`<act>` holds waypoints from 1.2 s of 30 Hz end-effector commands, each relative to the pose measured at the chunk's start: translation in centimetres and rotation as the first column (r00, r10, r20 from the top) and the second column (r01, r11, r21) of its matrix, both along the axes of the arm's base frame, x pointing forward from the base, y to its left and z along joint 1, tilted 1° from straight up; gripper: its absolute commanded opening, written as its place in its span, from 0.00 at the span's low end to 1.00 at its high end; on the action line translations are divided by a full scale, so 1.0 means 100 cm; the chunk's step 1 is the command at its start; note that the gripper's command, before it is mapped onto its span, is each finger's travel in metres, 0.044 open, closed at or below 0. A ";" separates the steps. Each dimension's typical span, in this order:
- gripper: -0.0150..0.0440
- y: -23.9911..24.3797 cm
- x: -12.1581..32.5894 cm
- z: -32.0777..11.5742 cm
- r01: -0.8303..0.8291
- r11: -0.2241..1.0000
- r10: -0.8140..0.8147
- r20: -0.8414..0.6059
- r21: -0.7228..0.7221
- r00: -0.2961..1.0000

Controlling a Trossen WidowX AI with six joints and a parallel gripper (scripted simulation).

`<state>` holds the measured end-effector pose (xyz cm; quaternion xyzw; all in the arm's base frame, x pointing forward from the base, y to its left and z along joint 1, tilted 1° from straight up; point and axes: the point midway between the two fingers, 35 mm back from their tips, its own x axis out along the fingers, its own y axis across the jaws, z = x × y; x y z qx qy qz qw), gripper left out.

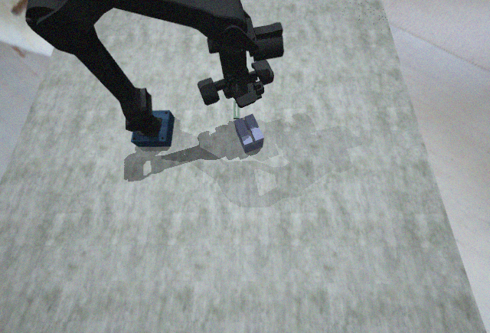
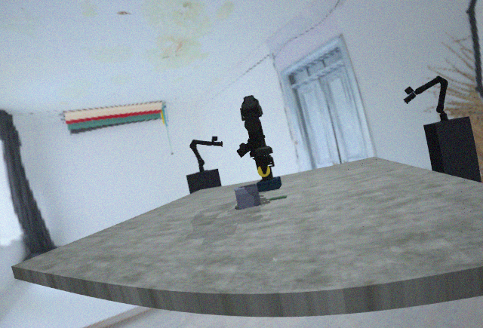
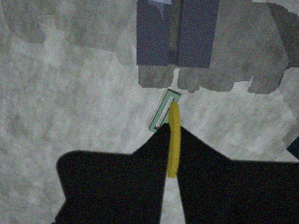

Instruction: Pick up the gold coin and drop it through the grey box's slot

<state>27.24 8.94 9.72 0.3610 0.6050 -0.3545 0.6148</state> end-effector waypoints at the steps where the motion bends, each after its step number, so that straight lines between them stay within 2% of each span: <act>1: 0.25 -0.008 0.006 0.000 -0.002 1.000 0.002 0.000 -0.005 1.000; 29: 0.25 -0.071 0.040 0.001 -0.002 1.000 0.002 0.003 -0.012 1.000; 36: 0.25 -0.069 0.038 0.001 0.002 1.000 -0.002 0.005 -0.007 1.000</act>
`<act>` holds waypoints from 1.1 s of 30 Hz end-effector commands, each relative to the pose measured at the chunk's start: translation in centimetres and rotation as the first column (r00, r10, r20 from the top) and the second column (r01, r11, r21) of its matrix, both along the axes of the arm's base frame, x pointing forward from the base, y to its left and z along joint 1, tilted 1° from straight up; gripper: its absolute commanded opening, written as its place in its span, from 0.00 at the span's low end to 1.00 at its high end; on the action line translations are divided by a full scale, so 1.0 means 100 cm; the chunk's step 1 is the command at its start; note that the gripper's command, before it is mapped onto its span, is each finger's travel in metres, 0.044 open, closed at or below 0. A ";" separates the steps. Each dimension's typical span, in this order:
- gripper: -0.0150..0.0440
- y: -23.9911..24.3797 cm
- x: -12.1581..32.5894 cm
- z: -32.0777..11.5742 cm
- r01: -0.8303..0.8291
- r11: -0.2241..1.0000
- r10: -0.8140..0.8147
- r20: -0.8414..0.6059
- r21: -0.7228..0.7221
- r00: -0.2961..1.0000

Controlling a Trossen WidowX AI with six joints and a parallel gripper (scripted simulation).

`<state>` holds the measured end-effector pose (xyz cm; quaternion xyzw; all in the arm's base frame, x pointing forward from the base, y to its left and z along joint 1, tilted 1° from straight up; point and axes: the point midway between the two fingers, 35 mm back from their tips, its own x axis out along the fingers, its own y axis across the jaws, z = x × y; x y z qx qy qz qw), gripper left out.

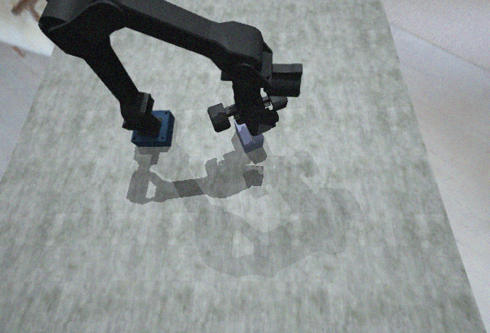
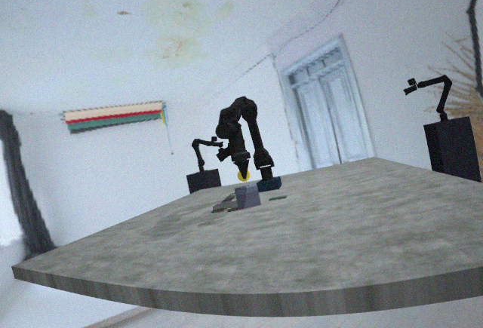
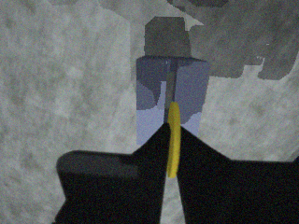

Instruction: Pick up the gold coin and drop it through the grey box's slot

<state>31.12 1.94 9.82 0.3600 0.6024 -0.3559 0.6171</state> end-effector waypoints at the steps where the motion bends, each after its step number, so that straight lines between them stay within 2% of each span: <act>1: 0.25 0.001 -0.001 0.000 0.002 1.000 -0.002 0.001 0.000 1.000; 33: 0.25 -0.003 0.002 -0.004 0.000 1.000 0.000 0.001 -0.001 1.000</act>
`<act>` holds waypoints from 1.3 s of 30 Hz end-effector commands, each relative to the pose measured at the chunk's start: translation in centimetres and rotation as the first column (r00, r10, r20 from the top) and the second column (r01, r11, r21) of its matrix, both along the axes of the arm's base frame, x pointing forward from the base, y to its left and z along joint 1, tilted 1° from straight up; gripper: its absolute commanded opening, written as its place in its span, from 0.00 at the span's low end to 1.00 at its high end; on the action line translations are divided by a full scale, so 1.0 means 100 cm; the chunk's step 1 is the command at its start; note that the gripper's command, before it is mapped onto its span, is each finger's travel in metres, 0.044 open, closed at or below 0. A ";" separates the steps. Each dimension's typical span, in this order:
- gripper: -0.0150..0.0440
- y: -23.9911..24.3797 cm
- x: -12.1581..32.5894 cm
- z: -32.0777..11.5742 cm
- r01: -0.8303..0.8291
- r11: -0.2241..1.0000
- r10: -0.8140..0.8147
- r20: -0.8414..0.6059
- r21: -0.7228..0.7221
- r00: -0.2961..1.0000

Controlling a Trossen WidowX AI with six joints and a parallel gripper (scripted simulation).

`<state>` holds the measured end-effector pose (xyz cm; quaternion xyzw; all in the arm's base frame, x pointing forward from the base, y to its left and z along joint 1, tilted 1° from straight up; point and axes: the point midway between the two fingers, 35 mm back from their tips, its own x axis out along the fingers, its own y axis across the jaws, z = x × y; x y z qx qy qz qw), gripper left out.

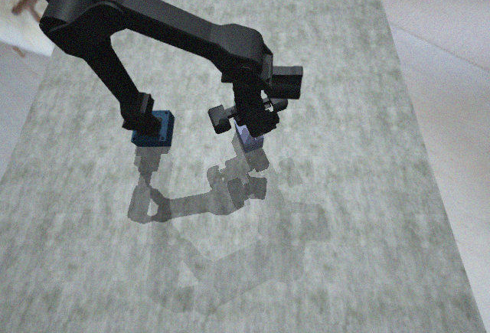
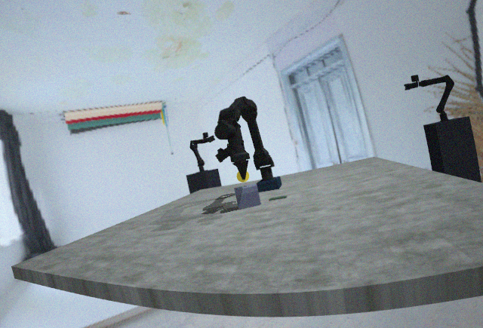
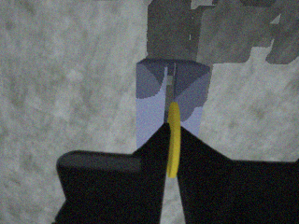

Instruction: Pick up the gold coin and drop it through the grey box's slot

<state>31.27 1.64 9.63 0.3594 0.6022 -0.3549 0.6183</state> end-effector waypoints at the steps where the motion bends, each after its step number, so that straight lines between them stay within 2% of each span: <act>1: 0.25 0.000 0.000 -0.003 0.003 1.000 -0.003 -0.001 0.000 1.000; 33: 0.25 -0.001 0.000 -0.017 -0.003 1.000 0.003 -0.001 0.000 1.000; 39: 0.52 0.000 0.000 -0.015 0.000 1.000 0.000 0.000 0.000 1.000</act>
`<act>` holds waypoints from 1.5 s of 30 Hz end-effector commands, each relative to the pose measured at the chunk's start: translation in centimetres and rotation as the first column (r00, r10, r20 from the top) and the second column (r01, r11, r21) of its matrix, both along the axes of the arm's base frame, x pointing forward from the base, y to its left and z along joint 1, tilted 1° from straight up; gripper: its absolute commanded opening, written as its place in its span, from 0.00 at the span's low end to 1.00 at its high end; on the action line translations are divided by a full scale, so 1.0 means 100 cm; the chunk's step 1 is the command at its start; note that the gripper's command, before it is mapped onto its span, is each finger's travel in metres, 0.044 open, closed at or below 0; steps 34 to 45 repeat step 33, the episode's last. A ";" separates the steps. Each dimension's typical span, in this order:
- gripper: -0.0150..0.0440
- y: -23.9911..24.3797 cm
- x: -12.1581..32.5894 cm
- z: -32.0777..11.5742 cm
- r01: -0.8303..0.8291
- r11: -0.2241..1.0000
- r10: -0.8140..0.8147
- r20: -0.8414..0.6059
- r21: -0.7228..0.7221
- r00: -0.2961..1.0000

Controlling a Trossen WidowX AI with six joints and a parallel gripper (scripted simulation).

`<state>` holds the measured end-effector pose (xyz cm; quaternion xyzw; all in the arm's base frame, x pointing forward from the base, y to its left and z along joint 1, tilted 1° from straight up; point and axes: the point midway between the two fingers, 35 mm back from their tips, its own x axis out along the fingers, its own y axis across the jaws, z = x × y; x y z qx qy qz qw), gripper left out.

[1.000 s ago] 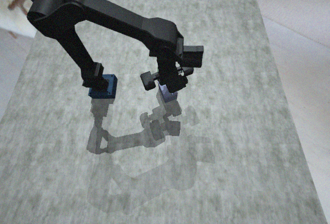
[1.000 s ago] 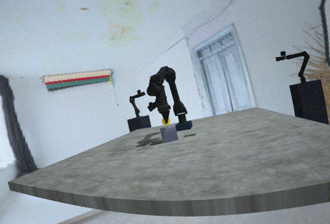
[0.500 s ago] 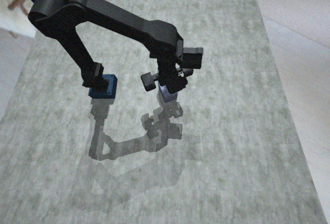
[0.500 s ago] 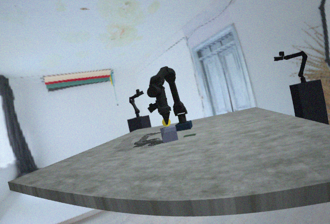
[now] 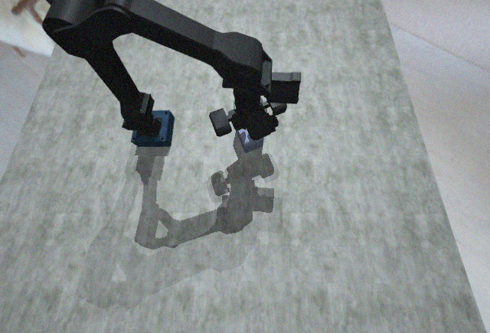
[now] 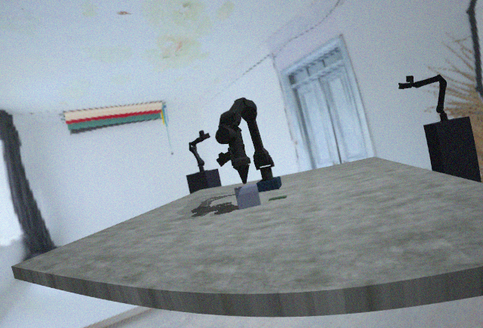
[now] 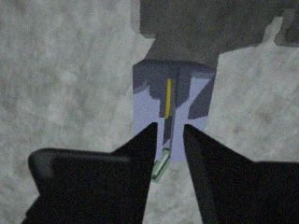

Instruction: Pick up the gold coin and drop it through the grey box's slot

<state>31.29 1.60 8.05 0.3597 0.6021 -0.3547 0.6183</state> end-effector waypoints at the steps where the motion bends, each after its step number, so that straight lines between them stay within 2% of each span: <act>1: 0.53 0.000 0.000 0.000 0.000 1.000 0.000 0.000 0.000 1.000; 9: 0.53 0.000 0.000 0.000 0.000 1.000 0.000 0.000 0.000 1.000; 18: 0.93 0.000 0.000 0.020 0.000 1.000 0.000 -0.001 0.000 1.000; 20: 1.00 0.000 -0.002 0.040 0.000 1.000 0.000 -0.006 0.000 1.000; 23: 1.00 0.000 -0.005 0.061 0.000 1.000 0.000 -0.011 -0.001 1.000; 45: 1.00 0.000 -0.005 0.061 0.000 1.000 0.000 -0.011 -0.001 1.000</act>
